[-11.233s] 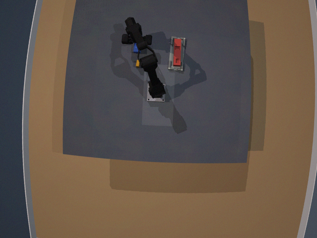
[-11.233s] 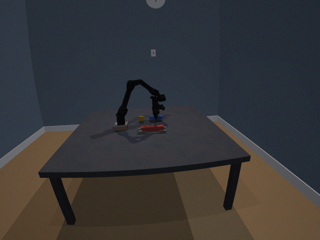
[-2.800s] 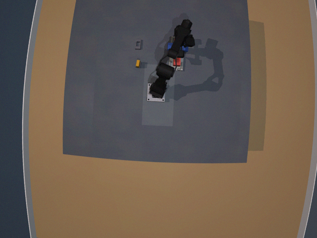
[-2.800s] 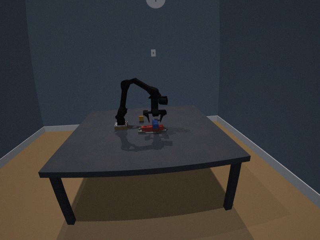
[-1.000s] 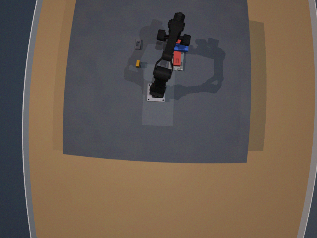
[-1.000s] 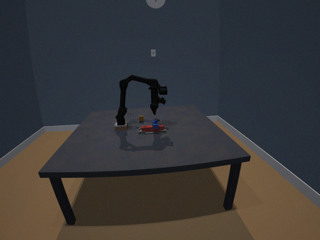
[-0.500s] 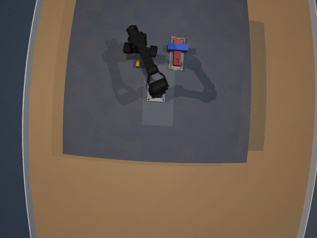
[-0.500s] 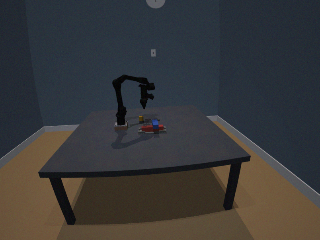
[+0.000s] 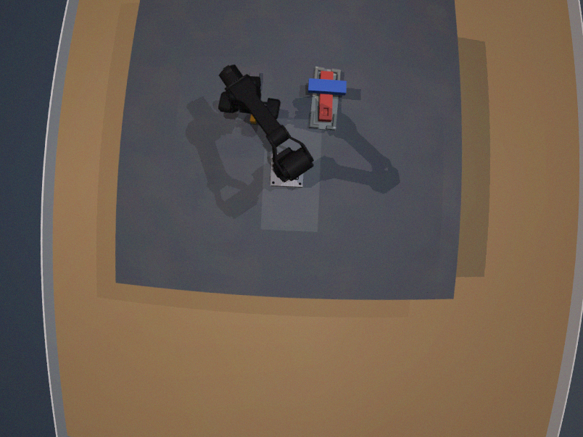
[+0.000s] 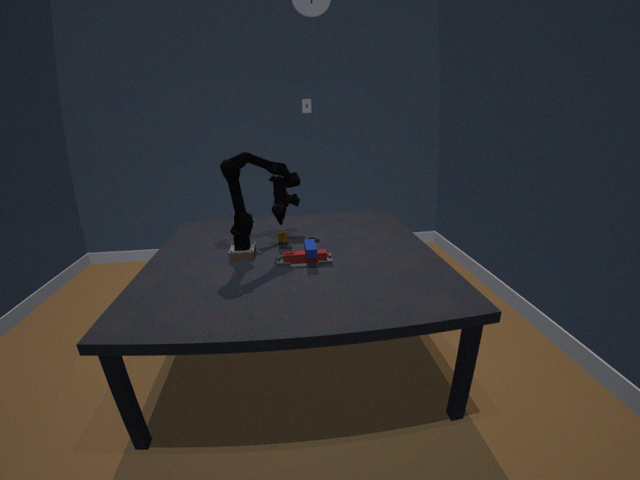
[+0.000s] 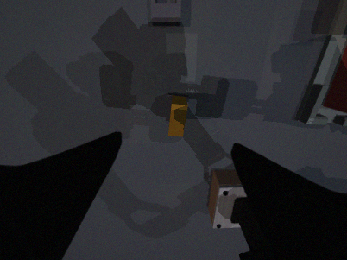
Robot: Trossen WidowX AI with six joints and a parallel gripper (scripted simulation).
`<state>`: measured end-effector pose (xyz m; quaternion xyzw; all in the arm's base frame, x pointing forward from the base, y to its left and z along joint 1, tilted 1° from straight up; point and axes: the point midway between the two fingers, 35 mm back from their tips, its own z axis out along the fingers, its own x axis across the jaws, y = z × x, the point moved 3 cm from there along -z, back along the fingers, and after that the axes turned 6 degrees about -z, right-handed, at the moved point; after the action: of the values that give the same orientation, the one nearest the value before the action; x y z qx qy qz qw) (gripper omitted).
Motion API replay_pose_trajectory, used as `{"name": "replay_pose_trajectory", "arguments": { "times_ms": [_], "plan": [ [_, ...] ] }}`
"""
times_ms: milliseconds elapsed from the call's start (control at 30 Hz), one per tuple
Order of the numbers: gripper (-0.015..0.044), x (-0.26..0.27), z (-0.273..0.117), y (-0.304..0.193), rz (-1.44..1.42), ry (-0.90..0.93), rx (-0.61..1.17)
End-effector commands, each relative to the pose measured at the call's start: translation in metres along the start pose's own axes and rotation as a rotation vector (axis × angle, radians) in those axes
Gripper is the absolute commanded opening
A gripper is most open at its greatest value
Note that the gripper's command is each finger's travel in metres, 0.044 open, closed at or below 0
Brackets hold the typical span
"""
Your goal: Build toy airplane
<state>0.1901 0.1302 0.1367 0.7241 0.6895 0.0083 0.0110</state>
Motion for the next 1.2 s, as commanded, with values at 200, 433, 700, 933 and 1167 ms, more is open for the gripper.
{"name": "replay_pose_trajectory", "arguments": {
  "times_ms": [200,433,700,933,1167],
  "plan": [
    [0.044,-0.001,0.033,-0.003,0.005,-0.004,0.011],
    [0.044,-0.001,0.039,-0.003,0.005,-0.004,0.011],
    [0.044,0.0,0.052,-0.003,0.005,-0.004,0.011],
    [0.044,0.0,0.063,-0.003,0.005,-0.004,0.011],
    [0.044,0.0,0.074,-0.003,0.005,-0.005,0.011]
  ]
}}
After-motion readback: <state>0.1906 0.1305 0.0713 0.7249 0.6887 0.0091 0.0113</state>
